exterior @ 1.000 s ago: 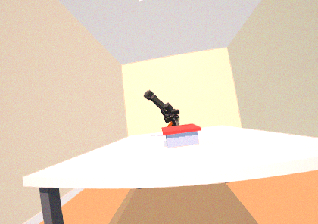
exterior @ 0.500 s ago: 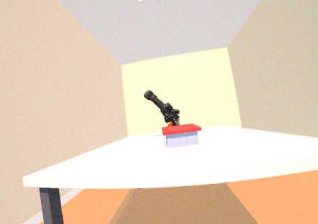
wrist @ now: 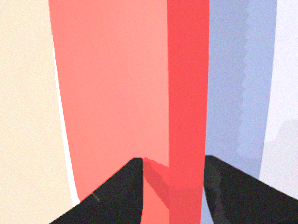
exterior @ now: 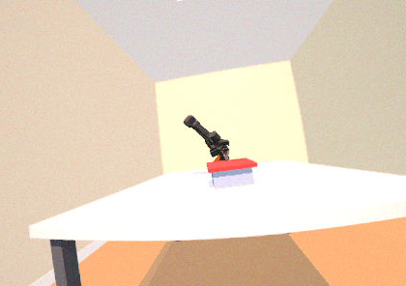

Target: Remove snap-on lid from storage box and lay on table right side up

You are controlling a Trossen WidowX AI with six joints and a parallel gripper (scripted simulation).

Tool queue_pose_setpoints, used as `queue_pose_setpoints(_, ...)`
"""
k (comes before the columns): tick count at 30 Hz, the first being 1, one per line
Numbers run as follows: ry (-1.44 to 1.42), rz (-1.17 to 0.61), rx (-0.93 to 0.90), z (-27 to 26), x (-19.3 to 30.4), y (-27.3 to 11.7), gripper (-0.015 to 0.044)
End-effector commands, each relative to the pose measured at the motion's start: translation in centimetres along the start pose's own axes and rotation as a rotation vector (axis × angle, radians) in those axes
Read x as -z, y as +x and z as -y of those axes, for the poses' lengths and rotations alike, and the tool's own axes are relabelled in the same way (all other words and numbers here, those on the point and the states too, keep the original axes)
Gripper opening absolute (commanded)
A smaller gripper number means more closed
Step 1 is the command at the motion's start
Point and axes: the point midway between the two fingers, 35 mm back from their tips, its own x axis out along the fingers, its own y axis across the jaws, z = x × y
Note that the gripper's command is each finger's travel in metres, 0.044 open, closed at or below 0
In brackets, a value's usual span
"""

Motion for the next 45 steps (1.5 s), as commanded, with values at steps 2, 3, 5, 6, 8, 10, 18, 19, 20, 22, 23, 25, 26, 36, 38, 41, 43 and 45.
queue_pose_setpoints(2, -0.002, -0.002, 0.001, 0.0, 0.0, 0.1, 0.0000)
queue_pose_setpoints(3, -0.002, -0.002, 0.001, 0.0, 0.0, 0.1, 0.0000)
queue_pose_setpoints(5, -0.002, -0.002, 0.001, 0.0, 0.0, 0.1, 0.0000)
queue_pose_setpoints(6, -0.002, -0.002, 0.001, 0.0, 0.0, 0.1, 0.0000)
queue_pose_setpoints(8, -0.002, -0.002, 0.001, 0.0, 0.0, 0.1, 0.0000)
queue_pose_setpoints(10, -0.002, -0.002, 0.001, 0.0, 0.0, 0.1, 0.0000)
queue_pose_setpoints(18, -0.002, -0.002, 0.001, -0.1, 0.0, 0.2, 0.0000)
queue_pose_setpoints(19, -0.002, -0.002, 0.001, -0.1, 0.0, 0.2, 0.0000)
queue_pose_setpoints(20, -0.002, -0.002, 0.001, -0.1, 0.0, 0.2, 0.0000)
queue_pose_setpoints(22, -0.002, -0.002, 0.001, -0.1, 0.0, 0.2, 0.0000)
queue_pose_setpoints(23, -0.002, -0.002, 0.001, -0.1, 0.0, 0.2, 0.0000)
queue_pose_setpoints(25, -0.002, -0.002, 0.001, -0.1, 0.0, 0.2, 0.0000)
queue_pose_setpoints(26, -0.002, -0.002, 0.001, -0.1, 0.0, 0.2, 0.0000)
queue_pose_setpoints(36, -0.003, -0.005, -0.001, -0.6, 0.0, -0.2, 0.0000)
queue_pose_setpoints(38, -0.003, -0.005, -0.001, -0.8, 0.0, -0.3, 0.0000)
queue_pose_setpoints(41, -0.003, -0.005, -0.001, -1.1, 0.0, -0.6, 0.0000)
queue_pose_setpoints(43, -0.003, -0.005, -0.001, -1.4, 0.0, -0.7, 0.0000)
queue_pose_setpoints(45, -0.003, -0.005, -0.001, -1.6, 0.0, -0.8, 0.0000)
